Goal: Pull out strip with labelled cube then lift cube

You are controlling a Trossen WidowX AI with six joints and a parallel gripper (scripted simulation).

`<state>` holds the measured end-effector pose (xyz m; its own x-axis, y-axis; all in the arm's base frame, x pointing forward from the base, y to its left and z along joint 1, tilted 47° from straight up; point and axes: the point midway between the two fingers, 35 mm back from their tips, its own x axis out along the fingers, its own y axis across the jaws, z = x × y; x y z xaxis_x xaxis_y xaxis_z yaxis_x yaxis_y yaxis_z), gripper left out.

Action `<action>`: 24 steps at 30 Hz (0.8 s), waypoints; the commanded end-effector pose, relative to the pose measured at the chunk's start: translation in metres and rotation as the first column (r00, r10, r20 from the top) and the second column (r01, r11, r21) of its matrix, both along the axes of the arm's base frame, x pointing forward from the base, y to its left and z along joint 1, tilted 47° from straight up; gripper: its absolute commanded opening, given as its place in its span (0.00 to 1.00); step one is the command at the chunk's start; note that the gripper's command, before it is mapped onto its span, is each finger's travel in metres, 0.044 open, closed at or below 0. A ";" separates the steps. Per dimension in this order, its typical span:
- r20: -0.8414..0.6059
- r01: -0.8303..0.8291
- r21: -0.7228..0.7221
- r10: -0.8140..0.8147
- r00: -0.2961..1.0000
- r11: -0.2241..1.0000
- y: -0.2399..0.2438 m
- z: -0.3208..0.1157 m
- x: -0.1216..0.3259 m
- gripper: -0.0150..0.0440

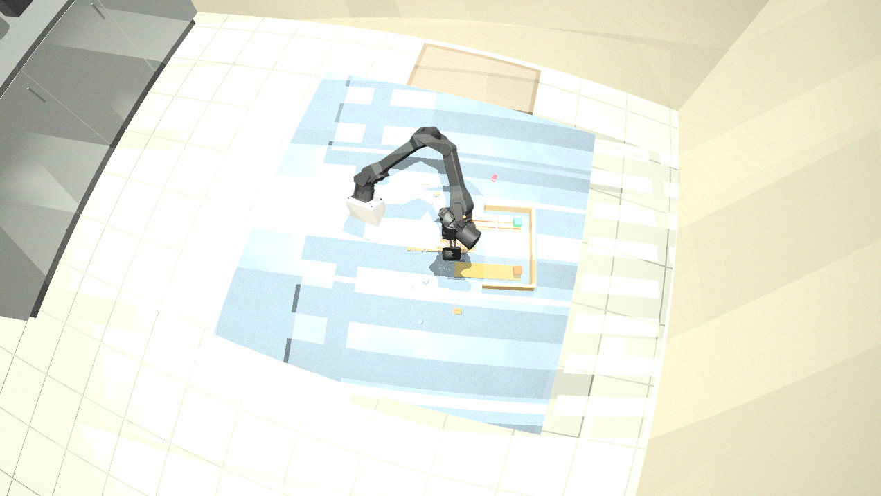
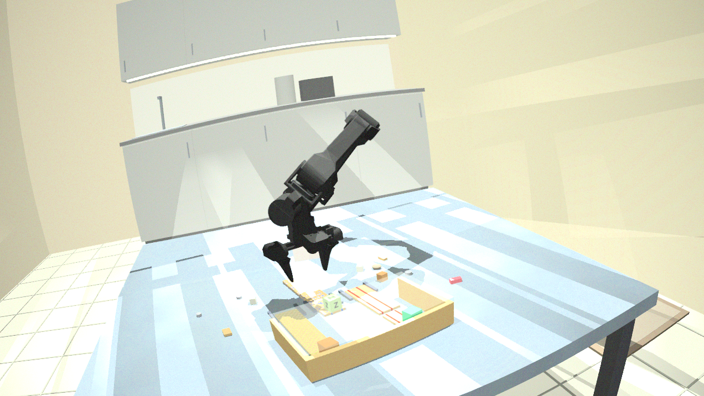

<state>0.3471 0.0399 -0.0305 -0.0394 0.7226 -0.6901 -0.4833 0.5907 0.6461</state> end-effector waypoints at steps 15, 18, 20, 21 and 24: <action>-0.005 -0.002 0.006 0.002 1.000 1.000 0.023 0.026 0.063 1.00; -0.005 -0.002 0.006 0.002 1.000 1.000 0.030 0.030 0.073 1.00; -0.005 -0.002 0.006 0.002 1.000 1.000 0.031 0.030 0.074 1.00; -0.005 -0.002 0.006 0.002 1.000 1.000 0.031 0.030 0.074 0.96; -0.005 -0.002 0.006 0.002 1.000 1.000 0.034 0.028 0.074 0.82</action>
<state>0.4212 0.0694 0.0010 -0.0365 0.7244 -0.6884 -0.4888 0.5879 0.6446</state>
